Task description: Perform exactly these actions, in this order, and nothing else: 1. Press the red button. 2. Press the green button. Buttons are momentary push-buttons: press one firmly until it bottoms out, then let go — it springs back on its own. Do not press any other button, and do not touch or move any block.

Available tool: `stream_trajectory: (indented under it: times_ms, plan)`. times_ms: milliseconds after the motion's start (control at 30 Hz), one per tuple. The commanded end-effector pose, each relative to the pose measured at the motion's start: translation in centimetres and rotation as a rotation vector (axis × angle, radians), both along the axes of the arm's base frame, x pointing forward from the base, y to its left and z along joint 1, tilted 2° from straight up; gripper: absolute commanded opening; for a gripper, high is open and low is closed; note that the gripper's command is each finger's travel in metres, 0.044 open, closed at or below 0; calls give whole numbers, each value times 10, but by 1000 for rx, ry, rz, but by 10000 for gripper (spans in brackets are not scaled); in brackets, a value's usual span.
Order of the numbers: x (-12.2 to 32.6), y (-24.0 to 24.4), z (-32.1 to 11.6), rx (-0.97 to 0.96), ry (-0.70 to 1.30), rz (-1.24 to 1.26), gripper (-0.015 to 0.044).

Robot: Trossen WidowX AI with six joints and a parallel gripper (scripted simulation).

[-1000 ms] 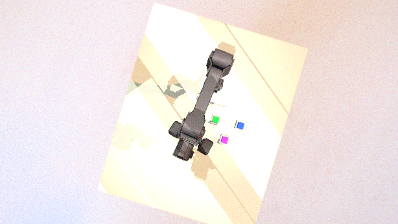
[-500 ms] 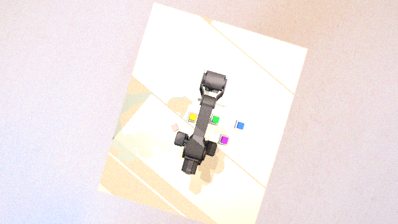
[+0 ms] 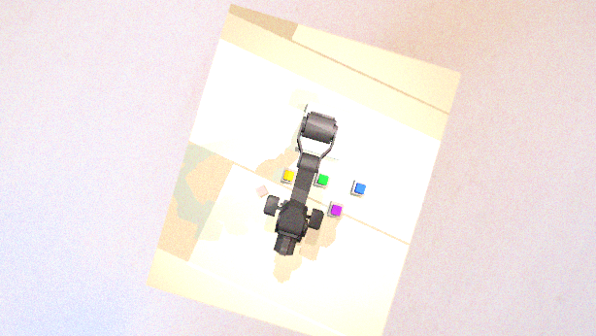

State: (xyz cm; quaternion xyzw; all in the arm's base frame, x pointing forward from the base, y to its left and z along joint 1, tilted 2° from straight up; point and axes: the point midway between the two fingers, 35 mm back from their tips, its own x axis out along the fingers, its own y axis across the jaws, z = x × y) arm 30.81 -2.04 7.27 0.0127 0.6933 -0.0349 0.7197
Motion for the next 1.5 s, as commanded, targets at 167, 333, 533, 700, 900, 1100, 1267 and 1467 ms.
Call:
stream_trajectory:
  times_ms: [167, 333, 533, 700, 900, 1100, 1267, 1467]
  plan:
    - [-1, -1, -3, -3, 5, 4, 20]
    - [-1, -1, -8, -3, 5, 4, 20]
    - [0, -1, -18, -3, 5, 4, 20]
    - [0, -1, -27, -3, 5, 4, 20]
    - [0, -2, -36, -3, 6, 4, 20]
    - [0, -2, -37, -3, 6, 4, 20]
    - [0, -2, -37, -3, 6, 4, 20]
    - [0, -2, -37, -3, 6, 4, 20]
